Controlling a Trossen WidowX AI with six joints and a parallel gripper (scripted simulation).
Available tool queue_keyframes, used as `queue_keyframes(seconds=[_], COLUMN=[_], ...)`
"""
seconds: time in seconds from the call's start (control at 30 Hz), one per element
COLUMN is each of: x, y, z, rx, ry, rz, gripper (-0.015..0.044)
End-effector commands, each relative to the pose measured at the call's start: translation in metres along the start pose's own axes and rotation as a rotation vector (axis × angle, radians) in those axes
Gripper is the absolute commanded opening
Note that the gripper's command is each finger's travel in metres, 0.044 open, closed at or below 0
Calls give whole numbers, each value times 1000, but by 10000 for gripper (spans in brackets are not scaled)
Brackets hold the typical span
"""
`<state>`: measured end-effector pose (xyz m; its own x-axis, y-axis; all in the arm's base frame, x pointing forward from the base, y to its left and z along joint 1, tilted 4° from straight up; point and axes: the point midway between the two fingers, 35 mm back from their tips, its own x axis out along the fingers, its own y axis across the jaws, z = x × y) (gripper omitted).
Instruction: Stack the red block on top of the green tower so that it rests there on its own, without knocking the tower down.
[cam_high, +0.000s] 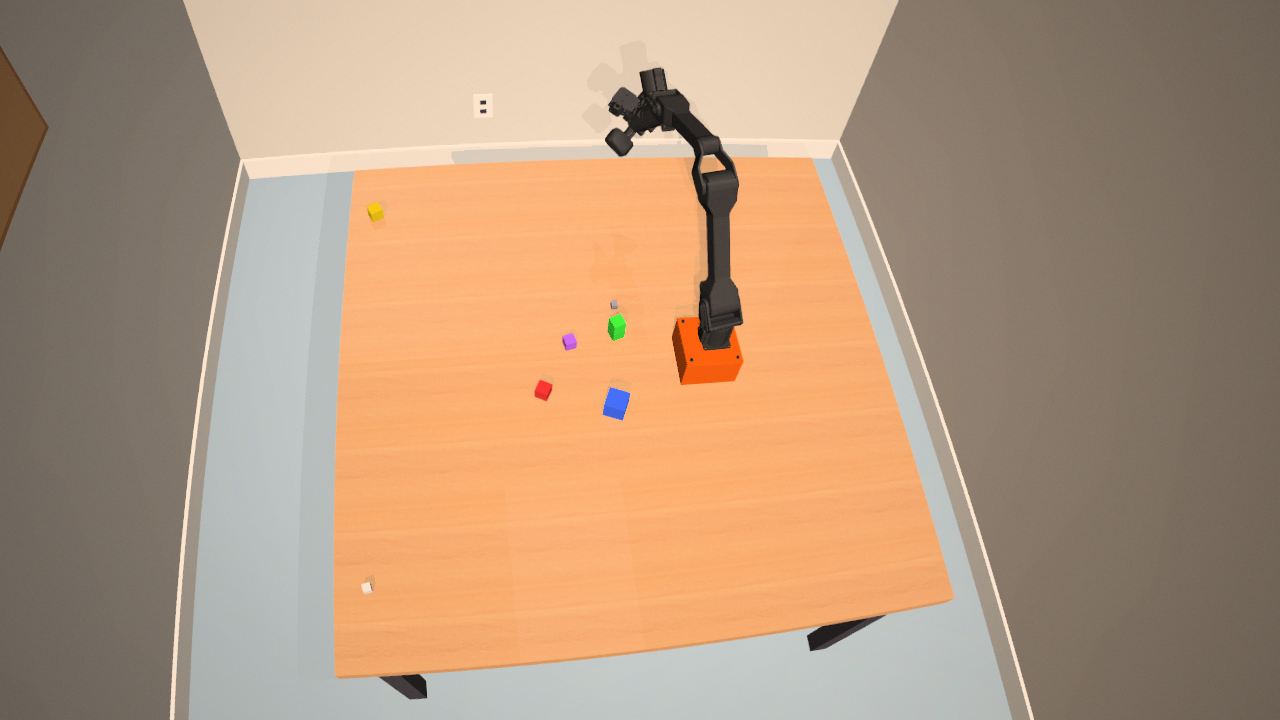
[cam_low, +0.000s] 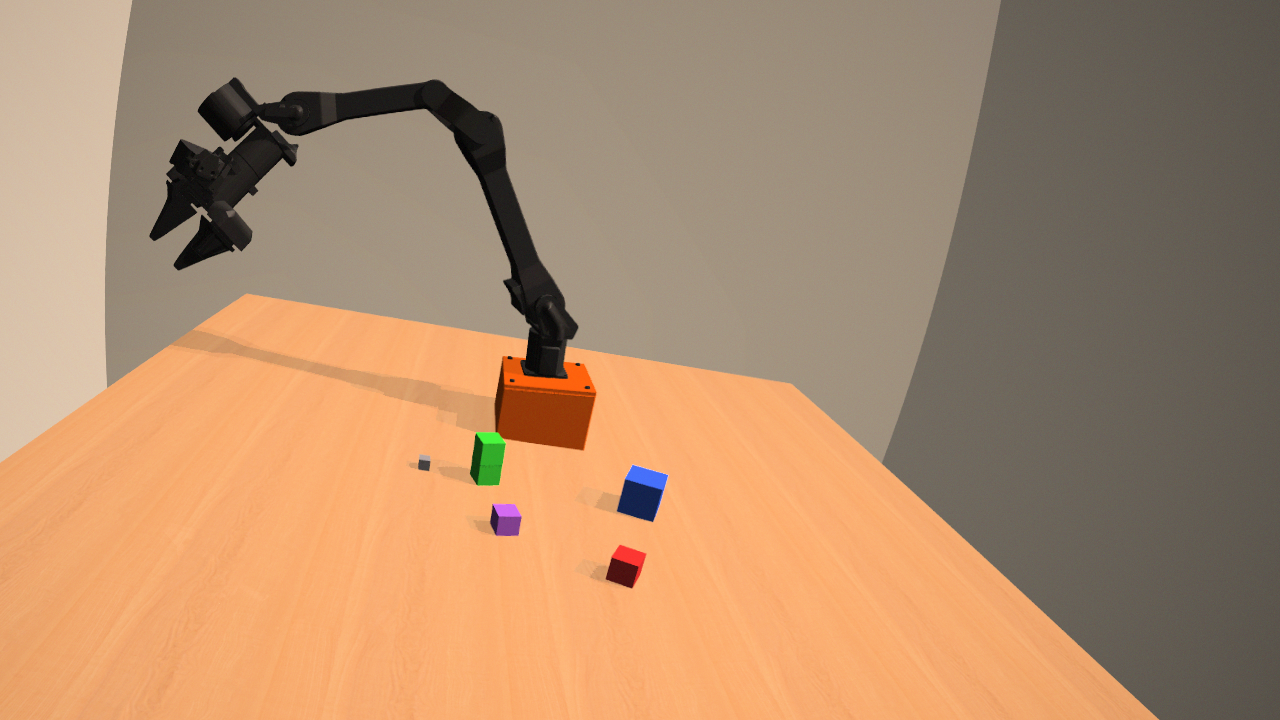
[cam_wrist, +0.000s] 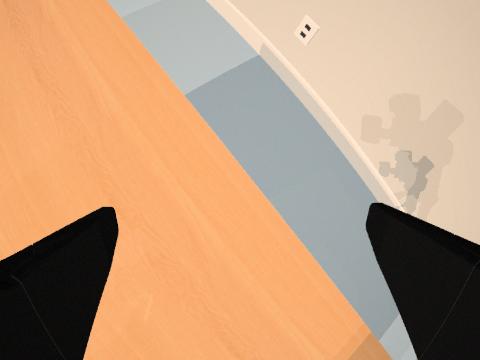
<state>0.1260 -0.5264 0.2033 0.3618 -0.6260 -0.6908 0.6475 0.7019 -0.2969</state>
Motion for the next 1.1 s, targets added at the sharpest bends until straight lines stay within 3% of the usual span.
queue_keyframes(seconds=[0.0, 0.37, 0.7, 1.07], x=[13, 31, 18, -2], y=[51, 183, 300, 397], z=[11, 32, 38, 24], rx=[7, 69, 63, 48], ry=[37, 133, 232, 356], rz=[75, 290, 418, 455], gripper=[440, 440, 440, 440])
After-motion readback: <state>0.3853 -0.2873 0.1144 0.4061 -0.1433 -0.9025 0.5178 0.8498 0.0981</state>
